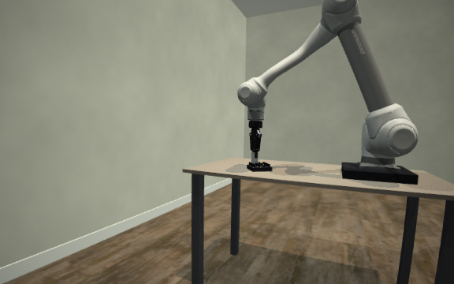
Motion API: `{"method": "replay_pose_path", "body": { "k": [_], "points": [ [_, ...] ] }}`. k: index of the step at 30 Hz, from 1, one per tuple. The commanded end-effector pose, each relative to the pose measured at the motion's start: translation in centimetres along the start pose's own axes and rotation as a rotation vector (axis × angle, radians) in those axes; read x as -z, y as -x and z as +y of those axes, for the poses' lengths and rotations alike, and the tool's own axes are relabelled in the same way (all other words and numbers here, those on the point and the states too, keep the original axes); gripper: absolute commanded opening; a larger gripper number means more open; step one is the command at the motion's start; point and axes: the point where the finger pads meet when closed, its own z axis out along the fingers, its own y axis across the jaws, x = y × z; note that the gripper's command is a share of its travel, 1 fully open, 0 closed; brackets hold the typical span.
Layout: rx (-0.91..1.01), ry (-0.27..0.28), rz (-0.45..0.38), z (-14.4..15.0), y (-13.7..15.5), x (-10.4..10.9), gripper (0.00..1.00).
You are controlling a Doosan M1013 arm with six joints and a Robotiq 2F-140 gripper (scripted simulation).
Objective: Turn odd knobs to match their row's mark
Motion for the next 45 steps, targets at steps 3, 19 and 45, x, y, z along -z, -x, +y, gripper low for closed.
{"method": "replay_pose_path", "body": {
  "k": [3, 19, 45],
  "points": [
    [0.000, 0.000, 0.000, 0.00, 0.00, 0.01, 0.05],
    [0.000, 0.000, 0.000, 0.00, 0.00, 0.01, 0.05],
    [0.015, 0.000, 0.000, 0.00, 0.00, 0.01, 0.05]
  ]
}}
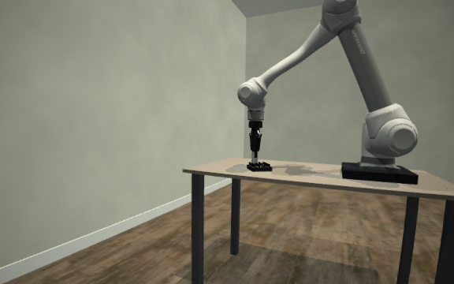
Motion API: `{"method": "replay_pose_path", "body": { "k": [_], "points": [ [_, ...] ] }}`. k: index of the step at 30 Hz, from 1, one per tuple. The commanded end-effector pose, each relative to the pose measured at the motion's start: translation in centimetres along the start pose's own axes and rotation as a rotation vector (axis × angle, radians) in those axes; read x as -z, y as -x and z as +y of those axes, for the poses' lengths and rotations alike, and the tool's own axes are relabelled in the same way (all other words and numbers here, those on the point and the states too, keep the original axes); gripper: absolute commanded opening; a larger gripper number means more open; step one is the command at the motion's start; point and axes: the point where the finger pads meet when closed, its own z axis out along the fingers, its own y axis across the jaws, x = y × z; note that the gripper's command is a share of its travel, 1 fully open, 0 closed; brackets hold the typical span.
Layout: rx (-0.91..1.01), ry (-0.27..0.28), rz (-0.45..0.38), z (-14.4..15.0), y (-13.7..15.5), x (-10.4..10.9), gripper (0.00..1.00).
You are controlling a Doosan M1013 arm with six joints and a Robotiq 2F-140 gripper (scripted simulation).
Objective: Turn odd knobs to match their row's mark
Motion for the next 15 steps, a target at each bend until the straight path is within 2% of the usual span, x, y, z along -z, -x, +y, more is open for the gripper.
{"method": "replay_pose_path", "body": {
  "k": [1, 15],
  "points": [
    [0.009, 0.000, 0.000, 0.00, 0.00, 0.01, 0.05],
    [0.118, 0.000, 0.000, 0.00, 0.00, 0.01, 0.05]
  ]
}}
